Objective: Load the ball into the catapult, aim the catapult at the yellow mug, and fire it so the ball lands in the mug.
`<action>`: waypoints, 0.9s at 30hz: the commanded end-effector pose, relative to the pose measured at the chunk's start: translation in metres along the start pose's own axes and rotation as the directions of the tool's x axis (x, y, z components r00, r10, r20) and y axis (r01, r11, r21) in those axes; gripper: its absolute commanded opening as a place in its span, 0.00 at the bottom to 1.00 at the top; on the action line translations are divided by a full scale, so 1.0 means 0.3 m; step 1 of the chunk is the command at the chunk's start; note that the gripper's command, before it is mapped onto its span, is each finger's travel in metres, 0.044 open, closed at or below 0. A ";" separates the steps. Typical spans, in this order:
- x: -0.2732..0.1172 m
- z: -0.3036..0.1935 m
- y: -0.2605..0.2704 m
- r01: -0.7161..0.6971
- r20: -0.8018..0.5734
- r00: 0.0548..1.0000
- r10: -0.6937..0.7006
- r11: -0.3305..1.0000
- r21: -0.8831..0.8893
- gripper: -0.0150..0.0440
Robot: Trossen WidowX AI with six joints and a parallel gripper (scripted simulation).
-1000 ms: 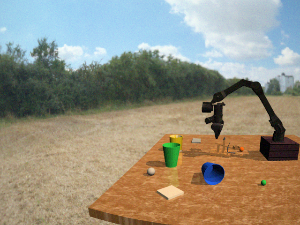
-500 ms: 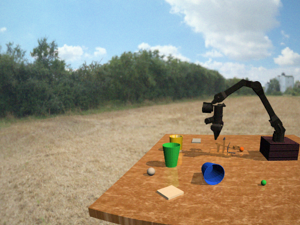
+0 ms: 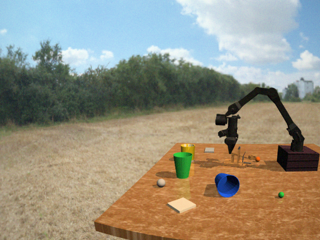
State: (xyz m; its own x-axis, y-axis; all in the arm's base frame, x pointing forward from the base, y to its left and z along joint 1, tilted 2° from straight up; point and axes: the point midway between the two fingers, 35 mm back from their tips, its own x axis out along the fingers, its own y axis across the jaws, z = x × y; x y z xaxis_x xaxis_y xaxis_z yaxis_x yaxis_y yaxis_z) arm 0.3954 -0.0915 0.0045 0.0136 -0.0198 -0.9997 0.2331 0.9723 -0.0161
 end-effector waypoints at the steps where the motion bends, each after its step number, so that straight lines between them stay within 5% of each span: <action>1: 0.039 -0.014 0.001 -0.002 -0.020 1.000 0.002 1.000 -0.004 1.00; 27: 0.155 -0.020 0.001 -0.002 -0.020 1.000 0.002 1.000 -0.004 1.00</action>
State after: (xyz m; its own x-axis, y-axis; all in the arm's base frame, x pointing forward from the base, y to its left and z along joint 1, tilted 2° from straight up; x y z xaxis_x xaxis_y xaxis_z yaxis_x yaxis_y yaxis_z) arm 0.3935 -0.0916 -0.0371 0.0066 -0.0182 -0.9998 0.2343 0.9720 -0.0162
